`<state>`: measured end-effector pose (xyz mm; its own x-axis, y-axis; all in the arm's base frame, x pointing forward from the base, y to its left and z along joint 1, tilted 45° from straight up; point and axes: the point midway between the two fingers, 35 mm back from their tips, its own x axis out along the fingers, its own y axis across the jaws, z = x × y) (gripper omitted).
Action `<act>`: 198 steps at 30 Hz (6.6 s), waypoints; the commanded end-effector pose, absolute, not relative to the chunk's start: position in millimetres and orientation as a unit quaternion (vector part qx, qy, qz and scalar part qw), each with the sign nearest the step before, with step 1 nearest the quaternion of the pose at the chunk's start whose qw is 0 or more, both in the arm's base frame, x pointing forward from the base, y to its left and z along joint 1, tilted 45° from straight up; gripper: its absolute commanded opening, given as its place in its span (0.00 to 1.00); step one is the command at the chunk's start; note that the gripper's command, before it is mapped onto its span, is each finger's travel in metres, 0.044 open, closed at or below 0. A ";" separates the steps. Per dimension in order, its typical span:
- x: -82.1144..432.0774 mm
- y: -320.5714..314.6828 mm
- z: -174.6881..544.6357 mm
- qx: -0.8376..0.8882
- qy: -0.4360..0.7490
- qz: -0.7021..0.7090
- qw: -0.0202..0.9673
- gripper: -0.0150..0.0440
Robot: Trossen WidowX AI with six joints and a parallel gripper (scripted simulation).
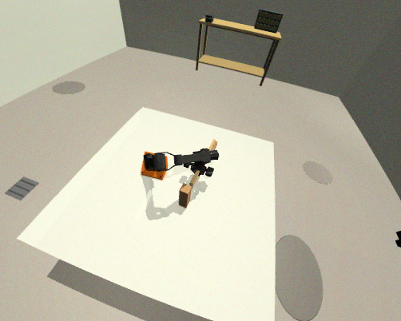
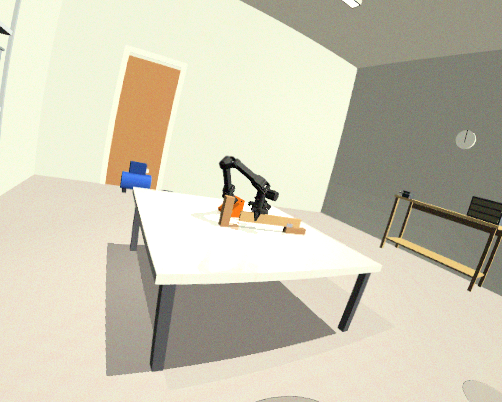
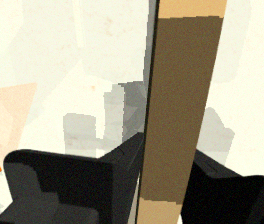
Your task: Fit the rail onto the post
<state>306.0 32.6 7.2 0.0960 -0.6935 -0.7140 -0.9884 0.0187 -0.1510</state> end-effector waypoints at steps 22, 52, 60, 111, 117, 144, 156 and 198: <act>305.6 28.6 14.5 -0.665 0.632 0.226 0.328 0.25; 304.8 21.3 20.1 -0.665 0.632 0.226 0.328 0.25; 304.5 20.0 22.3 -0.665 0.632 0.226 0.328 0.25; 302.6 8.4 33.0 -0.665 0.632 0.226 0.327 0.25; 302.3 6.9 34.1 -0.665 0.632 0.226 0.327 0.25; 301.4 0.4 39.9 -0.665 0.632 0.226 0.327 0.25; 300.9 -2.0 42.6 -0.665 0.632 0.226 0.327 0.25; 299.4 -11.6 51.4 -0.665 0.632 0.226 0.327 0.25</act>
<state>299.8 -11.0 49.5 0.0965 -0.6934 -0.7141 -0.9884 0.0180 -0.1510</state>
